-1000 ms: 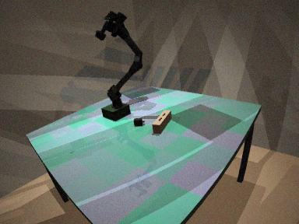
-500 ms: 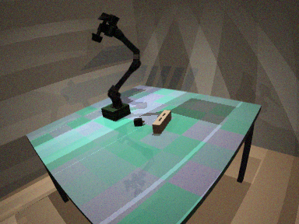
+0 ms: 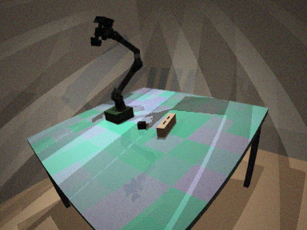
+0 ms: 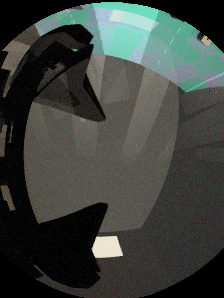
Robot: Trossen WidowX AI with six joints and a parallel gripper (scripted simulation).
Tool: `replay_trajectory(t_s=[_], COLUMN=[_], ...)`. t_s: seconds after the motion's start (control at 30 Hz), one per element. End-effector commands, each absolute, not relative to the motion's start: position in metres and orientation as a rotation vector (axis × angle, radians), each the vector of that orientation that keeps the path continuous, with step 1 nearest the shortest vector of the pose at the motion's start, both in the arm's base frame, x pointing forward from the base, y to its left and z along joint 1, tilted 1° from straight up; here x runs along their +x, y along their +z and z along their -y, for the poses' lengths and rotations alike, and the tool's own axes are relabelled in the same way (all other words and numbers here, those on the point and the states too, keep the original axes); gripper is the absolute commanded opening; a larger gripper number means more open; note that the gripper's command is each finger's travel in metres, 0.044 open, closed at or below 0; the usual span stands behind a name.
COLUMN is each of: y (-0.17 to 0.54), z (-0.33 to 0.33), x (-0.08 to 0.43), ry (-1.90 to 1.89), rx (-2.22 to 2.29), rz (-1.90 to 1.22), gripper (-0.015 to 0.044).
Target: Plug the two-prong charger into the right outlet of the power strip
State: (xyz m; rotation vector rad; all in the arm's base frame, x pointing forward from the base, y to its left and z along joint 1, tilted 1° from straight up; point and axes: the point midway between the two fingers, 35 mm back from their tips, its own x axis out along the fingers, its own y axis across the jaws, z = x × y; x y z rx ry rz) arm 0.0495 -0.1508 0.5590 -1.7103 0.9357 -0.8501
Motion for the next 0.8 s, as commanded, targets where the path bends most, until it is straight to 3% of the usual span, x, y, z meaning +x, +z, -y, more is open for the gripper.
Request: replay_trajectory(t_s=[0.0, 0.77], y=[0.553, 0.514], z=[0.162, 0.215], x=[0.042, 0.037], ry=[-0.865, -0.825], rx=[-1.641, -1.380], rz=[-0.880, -0.680], gripper=[0.0440, 0.0440])
